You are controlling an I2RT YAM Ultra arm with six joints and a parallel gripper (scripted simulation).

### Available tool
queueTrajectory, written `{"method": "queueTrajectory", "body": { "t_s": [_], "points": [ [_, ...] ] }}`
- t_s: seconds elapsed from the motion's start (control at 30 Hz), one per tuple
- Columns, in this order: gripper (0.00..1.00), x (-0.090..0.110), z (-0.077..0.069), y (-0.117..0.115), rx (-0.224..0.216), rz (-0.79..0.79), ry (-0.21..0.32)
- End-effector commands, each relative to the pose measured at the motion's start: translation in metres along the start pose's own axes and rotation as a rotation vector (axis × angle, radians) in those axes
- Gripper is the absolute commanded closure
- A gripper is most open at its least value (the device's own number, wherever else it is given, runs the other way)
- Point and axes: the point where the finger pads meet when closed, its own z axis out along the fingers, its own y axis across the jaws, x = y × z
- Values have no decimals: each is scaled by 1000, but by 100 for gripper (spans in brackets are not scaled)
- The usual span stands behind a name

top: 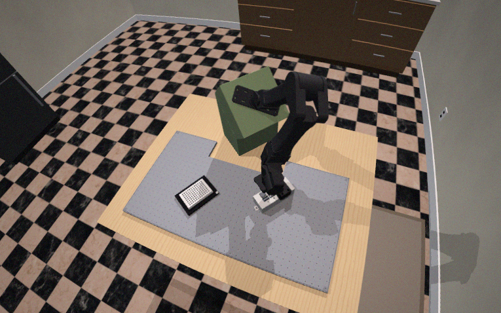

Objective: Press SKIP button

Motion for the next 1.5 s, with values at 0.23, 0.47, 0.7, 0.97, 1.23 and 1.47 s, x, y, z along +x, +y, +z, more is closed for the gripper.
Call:
{"method": "queueTrajectory", "body": {
  "t_s": [0.23,0.47,0.7,0.97,1.23,1.47],
  "points": [
    [100,-11,2,-6,15,-2,-24],
    [100,-13,4,-4,11,-6,-25],
    [100,-14,5,-5,14,-7,-30],
    [100,-10,9,-5,11,-1,-17],
    [100,-12,12,-4,11,-5,-23],
    [100,-12,14,-4,11,-5,-22]
  ]
}}
